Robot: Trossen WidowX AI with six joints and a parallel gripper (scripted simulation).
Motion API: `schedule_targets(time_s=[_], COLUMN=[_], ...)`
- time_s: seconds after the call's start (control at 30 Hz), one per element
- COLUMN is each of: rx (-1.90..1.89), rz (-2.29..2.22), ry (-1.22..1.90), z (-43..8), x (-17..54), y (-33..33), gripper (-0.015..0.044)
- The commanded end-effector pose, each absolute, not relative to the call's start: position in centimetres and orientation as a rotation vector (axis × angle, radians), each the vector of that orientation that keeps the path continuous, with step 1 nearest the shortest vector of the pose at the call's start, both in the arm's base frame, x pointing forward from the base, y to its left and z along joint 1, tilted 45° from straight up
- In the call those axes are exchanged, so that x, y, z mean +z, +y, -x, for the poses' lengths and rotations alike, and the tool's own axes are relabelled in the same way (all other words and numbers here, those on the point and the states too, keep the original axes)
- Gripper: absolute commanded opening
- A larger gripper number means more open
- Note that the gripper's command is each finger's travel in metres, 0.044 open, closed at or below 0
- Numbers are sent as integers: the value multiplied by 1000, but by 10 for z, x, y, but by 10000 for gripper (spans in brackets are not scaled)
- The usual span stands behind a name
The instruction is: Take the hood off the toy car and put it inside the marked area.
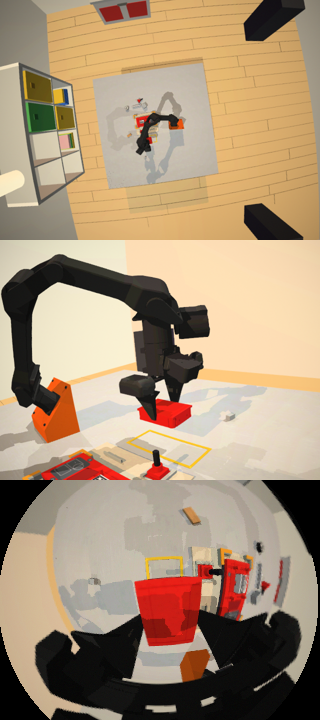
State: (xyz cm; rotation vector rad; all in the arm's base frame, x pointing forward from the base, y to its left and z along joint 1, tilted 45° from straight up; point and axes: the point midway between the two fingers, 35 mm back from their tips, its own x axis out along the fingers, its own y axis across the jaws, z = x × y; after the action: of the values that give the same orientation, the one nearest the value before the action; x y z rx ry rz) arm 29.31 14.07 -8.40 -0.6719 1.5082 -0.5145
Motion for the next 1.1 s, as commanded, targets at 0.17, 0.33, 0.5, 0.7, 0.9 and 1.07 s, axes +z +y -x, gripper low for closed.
schedule_targets(time_s=[0.17,0.33,0.5,0.7,0.9,1.07], rx=[-513,-513,-513,-513,-513,-513], rz=[681,681,681,681,681,681], ry=[1506,1506,1506,1506,1506,1506], z=[-294,-294,-294,-294,-294,-294], x=[-89,-91,-93,-96,-99,-101], y=[136,134,132,129,126,124], gripper=[0,0,0,0,0,0])
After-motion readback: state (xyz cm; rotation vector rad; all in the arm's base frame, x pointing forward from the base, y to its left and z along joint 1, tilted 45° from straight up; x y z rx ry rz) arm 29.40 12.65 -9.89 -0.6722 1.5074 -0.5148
